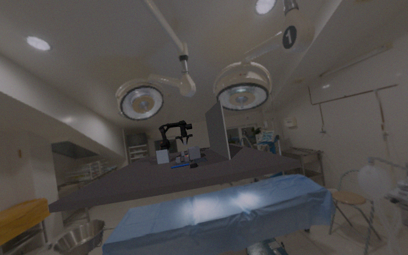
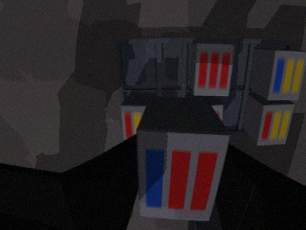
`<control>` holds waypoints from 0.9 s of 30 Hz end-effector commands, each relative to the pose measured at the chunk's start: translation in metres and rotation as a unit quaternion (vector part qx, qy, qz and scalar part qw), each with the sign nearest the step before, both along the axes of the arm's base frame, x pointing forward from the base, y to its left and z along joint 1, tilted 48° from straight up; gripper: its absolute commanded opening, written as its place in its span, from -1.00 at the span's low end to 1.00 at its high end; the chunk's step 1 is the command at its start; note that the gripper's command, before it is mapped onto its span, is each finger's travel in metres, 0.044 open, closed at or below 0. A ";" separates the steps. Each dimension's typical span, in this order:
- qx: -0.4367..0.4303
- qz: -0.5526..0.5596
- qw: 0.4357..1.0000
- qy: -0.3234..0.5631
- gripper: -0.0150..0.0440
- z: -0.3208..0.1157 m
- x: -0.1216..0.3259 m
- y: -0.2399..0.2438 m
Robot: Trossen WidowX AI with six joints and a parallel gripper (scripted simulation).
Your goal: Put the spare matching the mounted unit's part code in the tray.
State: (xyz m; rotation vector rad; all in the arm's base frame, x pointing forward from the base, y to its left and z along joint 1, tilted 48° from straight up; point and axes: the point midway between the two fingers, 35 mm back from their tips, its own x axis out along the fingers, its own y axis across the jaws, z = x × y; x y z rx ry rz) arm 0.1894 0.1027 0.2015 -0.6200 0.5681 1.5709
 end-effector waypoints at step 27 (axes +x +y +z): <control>-0.026 -0.022 0.999 0.007 -0.49 -0.069 0.114 -0.082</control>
